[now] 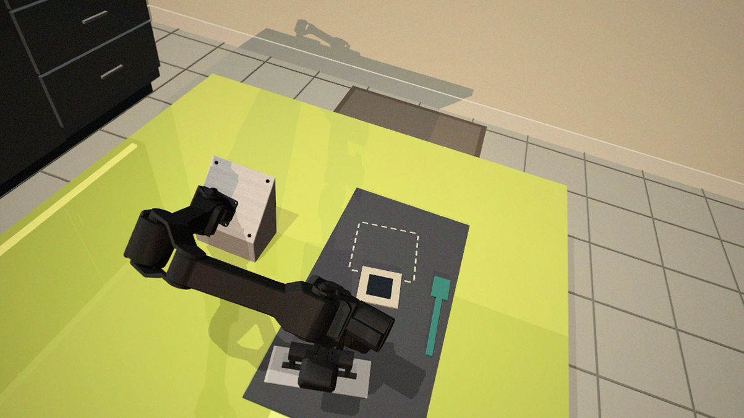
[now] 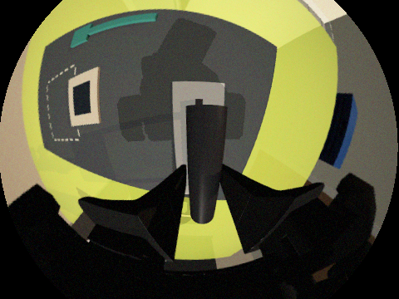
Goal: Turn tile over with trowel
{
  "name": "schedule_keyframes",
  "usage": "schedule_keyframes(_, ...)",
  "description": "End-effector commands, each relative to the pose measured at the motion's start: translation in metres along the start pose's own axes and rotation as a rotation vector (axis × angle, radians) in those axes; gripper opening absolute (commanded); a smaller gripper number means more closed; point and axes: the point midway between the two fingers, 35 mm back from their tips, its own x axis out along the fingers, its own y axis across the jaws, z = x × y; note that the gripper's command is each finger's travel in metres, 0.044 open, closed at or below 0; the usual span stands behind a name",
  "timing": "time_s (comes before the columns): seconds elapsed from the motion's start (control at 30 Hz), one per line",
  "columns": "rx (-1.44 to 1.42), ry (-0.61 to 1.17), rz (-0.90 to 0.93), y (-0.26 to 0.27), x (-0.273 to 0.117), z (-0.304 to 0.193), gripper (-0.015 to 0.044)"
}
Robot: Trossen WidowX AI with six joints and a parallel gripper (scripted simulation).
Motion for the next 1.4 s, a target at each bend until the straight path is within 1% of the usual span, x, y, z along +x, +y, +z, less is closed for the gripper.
schedule_keyframes(0.0, -0.006, -0.001, 0.013, 0.0029, 0.0008, 0.0002, 0.0130)
schedule_keyframes(0.27, 0.014, -0.001, 0.013, 0.0029, 0.0008, 0.0002, 0.0130)
schedule_keyframes(1.37, 0.993, 0.005, 0.013, 0.0029, 0.0008, 0.0002, 0.0130)
